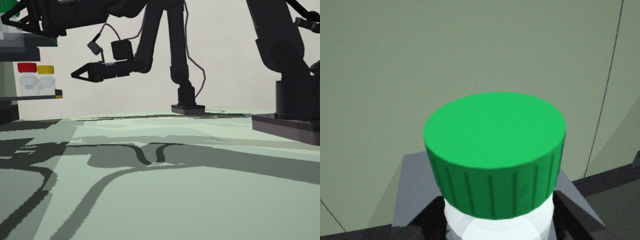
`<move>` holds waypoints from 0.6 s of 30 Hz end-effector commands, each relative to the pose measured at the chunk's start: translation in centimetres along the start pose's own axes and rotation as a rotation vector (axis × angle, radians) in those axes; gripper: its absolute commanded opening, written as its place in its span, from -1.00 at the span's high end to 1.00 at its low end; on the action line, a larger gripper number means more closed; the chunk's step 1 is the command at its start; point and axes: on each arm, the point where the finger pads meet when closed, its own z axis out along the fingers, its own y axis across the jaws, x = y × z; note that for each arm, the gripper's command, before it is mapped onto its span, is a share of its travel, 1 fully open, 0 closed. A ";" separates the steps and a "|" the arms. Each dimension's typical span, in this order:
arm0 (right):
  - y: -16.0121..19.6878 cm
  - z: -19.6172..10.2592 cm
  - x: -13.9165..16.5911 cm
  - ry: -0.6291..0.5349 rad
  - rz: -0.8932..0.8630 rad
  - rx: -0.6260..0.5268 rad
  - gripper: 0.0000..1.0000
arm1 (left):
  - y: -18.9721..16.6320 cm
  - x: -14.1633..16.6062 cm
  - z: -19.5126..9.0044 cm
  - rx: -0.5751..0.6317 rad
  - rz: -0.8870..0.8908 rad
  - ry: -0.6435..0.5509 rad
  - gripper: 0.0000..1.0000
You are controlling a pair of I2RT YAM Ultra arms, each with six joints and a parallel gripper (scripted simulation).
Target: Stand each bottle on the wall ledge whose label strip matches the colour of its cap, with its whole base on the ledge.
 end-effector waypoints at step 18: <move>2.9 -3.8 -8.3 0.113 -0.031 -0.034 -1.00 | 0.4 -2.2 0.0 -0.004 -0.023 -0.062 0.02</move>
